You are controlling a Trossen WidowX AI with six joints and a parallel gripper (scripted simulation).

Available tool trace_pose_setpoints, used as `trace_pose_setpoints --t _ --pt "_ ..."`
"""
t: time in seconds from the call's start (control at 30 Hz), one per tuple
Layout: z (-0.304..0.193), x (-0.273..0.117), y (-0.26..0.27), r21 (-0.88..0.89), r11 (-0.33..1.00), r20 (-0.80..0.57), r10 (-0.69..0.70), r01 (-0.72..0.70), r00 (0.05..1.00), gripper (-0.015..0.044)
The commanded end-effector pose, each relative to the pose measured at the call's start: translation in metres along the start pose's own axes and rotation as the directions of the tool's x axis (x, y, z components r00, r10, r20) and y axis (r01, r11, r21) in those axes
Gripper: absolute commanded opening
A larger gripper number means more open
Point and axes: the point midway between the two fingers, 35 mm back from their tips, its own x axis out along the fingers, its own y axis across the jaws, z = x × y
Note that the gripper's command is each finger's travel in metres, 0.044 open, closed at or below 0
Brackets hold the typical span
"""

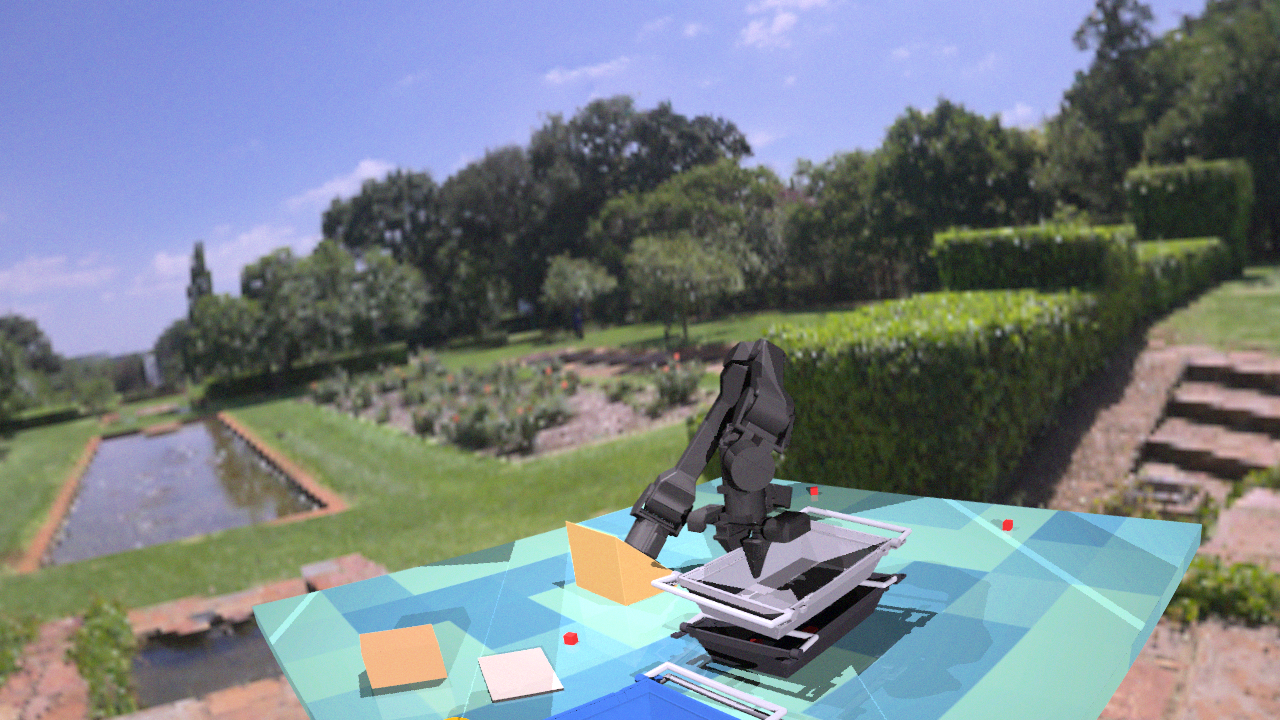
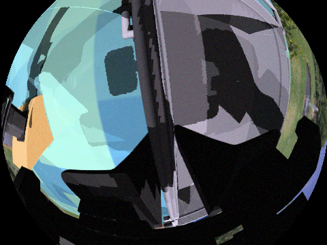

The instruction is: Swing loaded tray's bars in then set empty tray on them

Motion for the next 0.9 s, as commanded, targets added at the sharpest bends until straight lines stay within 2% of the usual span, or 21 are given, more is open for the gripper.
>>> trace_pose_setpoints --t 0.0,0.87 --pt "0.004 0.005 0.002 -0.012 1.0 0.003 0.023 -0.023 1.0 0.0" --pt "0.006 0.014 0.005 -0.012 1.0 0.004 0.023 -0.023 1.0 0.0"
